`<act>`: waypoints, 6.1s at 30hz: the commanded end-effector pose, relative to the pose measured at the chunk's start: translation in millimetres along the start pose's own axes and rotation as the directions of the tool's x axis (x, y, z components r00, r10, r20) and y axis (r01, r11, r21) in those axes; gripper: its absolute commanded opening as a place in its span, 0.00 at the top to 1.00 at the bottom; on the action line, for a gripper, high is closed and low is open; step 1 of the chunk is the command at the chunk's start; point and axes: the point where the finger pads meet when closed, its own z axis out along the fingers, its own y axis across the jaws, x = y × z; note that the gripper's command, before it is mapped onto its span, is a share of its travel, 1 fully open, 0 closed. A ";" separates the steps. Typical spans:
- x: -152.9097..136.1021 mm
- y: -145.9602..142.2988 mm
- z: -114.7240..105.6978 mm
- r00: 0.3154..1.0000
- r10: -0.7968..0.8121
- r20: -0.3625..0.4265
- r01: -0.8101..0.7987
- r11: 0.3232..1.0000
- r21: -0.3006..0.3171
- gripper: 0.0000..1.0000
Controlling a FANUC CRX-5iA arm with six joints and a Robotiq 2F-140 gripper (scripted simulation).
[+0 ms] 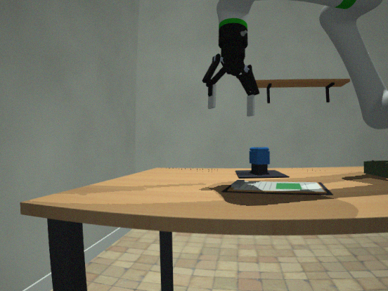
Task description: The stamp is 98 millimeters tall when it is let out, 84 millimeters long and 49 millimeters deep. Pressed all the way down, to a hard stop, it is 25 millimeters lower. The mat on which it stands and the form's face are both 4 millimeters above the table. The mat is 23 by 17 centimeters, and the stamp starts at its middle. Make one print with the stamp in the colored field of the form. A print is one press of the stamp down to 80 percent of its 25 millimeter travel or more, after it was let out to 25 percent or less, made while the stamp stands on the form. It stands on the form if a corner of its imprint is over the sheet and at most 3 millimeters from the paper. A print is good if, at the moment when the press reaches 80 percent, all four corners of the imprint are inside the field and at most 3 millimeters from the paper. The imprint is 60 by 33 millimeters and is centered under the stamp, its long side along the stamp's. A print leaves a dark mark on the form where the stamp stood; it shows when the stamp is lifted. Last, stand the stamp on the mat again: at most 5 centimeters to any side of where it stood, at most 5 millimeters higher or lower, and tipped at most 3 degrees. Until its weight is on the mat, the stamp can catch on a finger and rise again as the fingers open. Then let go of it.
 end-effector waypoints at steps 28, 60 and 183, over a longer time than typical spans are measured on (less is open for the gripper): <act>-35.6 -41.5 6.6 0.067 0.998 -0.009 -0.997 0.067 0.023 0.00; -30.9 -30.8 127.2 -0.701 0.712 -0.033 -0.711 -0.697 0.093 0.00; 108.8 219.3 40.0 -0.914 -0.398 0.075 0.403 -0.913 0.063 0.46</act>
